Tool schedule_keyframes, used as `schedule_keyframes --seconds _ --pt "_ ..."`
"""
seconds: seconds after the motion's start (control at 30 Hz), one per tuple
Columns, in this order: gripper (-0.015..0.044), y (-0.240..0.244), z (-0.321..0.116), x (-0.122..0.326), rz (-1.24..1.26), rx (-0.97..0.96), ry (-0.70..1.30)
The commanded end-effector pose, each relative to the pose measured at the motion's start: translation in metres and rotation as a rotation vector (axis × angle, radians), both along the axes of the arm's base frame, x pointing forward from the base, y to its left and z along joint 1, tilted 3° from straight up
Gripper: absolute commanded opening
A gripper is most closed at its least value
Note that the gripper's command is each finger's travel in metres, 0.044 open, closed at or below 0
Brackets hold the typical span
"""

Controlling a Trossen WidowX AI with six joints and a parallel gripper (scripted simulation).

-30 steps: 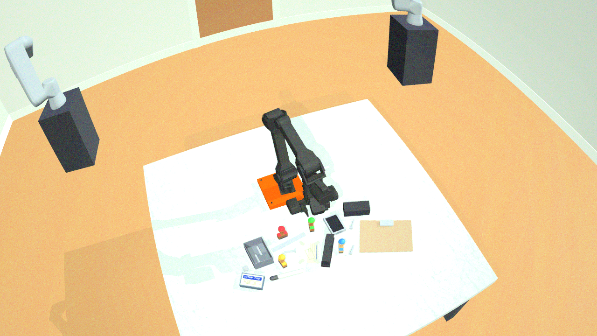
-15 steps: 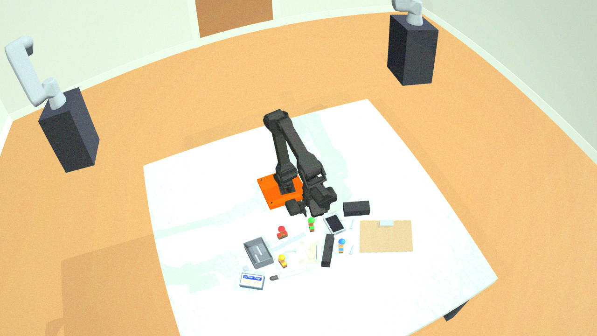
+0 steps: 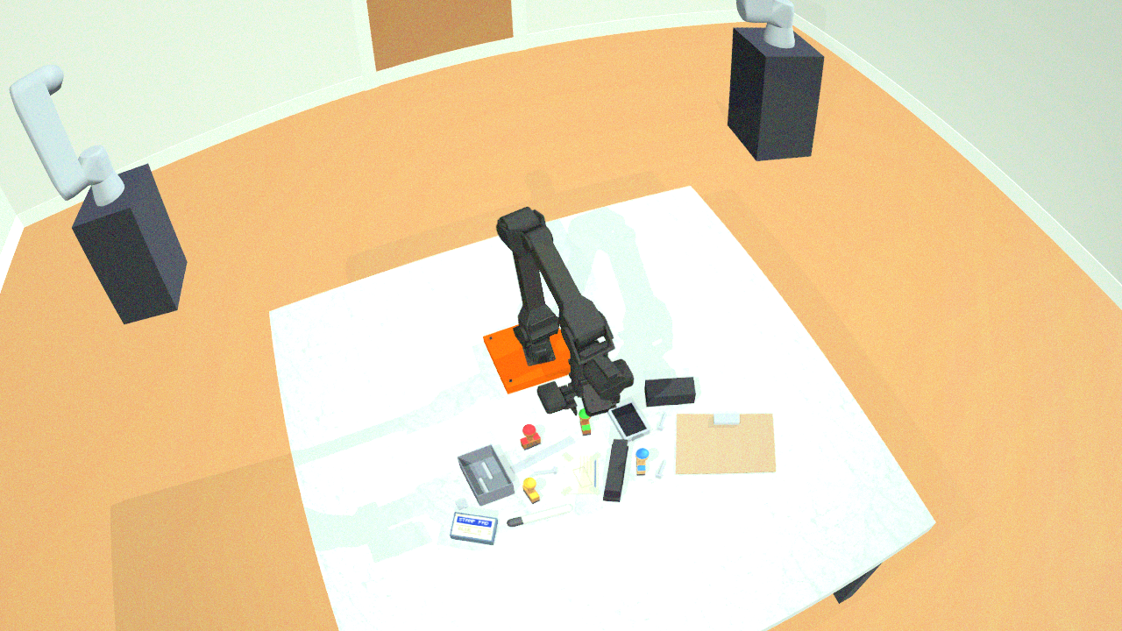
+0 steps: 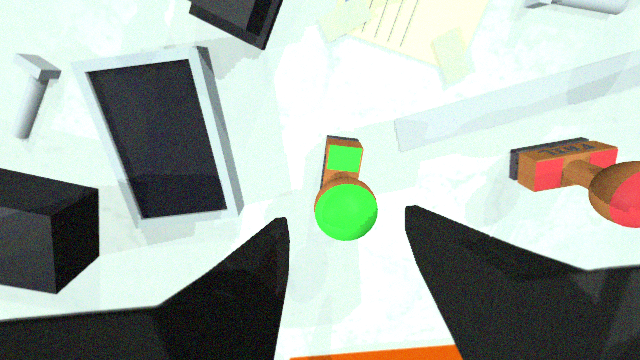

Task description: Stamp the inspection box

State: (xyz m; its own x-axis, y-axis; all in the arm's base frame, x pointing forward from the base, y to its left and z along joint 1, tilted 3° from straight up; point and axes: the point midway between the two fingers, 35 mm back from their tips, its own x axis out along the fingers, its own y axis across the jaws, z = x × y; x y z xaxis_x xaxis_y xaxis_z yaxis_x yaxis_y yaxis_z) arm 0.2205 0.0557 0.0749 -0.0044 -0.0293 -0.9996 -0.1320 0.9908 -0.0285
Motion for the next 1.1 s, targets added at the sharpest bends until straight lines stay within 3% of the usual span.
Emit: schedule_keyframes --seconds 0.0,0.97,1.07 --pt "0.0218 -0.001 -0.009 0.000 0.003 -0.005 0.004" --pt "0.0218 -0.003 -0.048 -0.003 0.003 -0.005 0.005" --pt "0.0139 -0.002 -0.046 -0.003 0.000 -0.001 0.004"
